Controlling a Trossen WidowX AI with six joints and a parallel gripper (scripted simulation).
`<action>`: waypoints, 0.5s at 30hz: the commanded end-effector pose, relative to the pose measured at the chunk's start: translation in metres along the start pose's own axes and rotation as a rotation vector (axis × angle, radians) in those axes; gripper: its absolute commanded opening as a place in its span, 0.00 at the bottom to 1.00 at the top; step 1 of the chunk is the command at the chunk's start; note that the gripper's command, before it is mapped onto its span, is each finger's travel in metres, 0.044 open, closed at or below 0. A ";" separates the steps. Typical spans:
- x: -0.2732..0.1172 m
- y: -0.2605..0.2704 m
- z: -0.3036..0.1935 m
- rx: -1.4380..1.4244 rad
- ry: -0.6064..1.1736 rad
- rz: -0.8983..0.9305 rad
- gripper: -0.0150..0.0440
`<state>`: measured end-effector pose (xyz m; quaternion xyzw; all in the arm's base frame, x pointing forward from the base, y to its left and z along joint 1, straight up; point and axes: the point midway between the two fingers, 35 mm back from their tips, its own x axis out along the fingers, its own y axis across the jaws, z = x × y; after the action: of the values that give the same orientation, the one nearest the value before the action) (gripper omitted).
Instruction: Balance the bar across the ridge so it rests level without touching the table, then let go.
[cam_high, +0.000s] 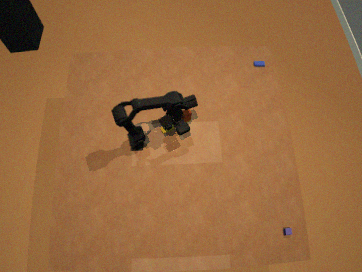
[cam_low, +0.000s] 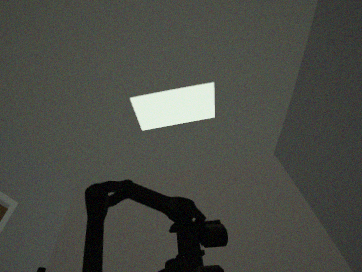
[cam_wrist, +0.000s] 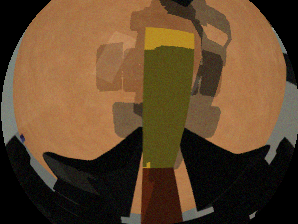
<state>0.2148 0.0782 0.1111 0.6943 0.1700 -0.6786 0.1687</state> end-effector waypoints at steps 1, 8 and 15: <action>0.000 0.000 0.000 0.003 0.002 0.000 0.25; 0.001 0.000 0.000 0.003 0.002 0.000 0.25; 0.002 0.000 0.000 0.003 0.002 0.000 0.25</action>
<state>0.2149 0.0782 0.1098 0.6943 0.1700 -0.6787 0.1687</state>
